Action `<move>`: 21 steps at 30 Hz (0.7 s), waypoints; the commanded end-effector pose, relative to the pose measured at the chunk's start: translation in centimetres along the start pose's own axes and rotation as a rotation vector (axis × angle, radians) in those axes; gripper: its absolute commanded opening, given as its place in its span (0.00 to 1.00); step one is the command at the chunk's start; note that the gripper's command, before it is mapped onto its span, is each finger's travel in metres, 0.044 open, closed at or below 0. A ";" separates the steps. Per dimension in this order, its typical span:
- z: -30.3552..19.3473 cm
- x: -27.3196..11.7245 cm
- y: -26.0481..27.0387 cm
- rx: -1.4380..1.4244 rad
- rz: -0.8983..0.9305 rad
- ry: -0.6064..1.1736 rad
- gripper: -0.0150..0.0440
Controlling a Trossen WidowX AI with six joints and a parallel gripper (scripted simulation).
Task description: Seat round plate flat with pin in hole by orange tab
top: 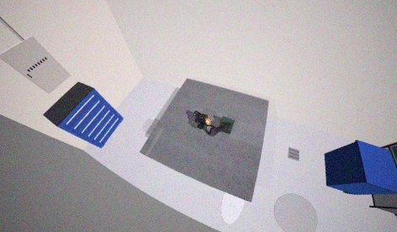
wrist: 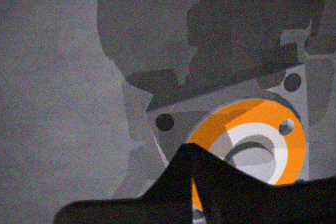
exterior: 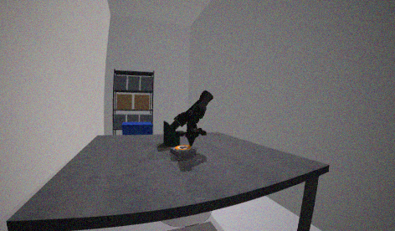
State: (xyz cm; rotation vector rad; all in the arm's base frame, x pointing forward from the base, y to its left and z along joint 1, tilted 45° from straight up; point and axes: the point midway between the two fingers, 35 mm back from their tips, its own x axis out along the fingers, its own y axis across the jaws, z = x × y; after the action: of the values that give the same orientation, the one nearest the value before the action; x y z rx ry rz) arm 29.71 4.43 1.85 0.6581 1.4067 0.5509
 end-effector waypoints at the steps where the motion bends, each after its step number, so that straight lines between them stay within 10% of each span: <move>1: -0.7 -0.1 0.4 0.006 0.003 0.001 0.25; 21: -1.9 -0.4 0.6 0.007 0.003 0.001 0.25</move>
State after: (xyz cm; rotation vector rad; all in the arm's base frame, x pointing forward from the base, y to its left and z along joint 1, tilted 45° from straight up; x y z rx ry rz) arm 27.88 4.91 2.17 0.6643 1.4153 0.5500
